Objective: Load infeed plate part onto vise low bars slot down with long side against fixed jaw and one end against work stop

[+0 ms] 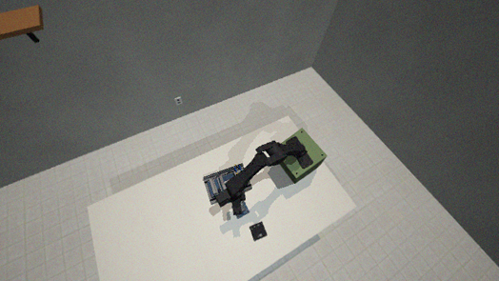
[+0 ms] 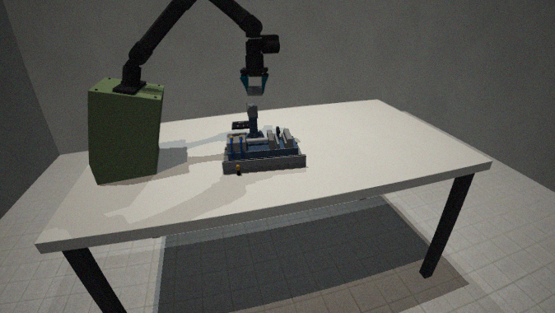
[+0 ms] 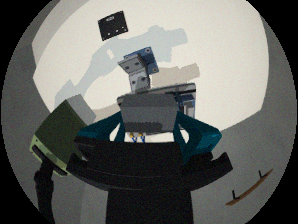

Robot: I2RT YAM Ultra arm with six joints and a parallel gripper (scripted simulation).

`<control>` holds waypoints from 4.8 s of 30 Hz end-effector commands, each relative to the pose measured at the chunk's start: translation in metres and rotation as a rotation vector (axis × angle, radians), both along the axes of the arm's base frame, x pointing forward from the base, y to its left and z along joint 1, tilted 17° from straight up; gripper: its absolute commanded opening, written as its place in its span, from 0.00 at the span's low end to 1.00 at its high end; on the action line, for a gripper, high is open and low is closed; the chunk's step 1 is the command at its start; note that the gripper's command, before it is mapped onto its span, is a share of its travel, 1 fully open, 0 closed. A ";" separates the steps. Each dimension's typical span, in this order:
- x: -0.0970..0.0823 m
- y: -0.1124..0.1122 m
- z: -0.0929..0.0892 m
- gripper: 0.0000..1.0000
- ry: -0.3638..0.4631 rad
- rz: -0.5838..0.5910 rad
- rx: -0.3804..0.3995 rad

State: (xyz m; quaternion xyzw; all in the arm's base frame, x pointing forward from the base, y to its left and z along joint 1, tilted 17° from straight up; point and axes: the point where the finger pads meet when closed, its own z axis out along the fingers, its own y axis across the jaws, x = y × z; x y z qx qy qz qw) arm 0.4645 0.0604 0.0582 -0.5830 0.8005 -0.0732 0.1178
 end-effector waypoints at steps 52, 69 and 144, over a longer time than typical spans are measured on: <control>0.053 -0.178 0.034 0.00 0.001 -1.272 0.396; 0.054 -0.182 0.035 0.00 -0.001 -1.297 0.402; 0.073 -0.177 -0.008 0.00 -0.010 -1.288 0.404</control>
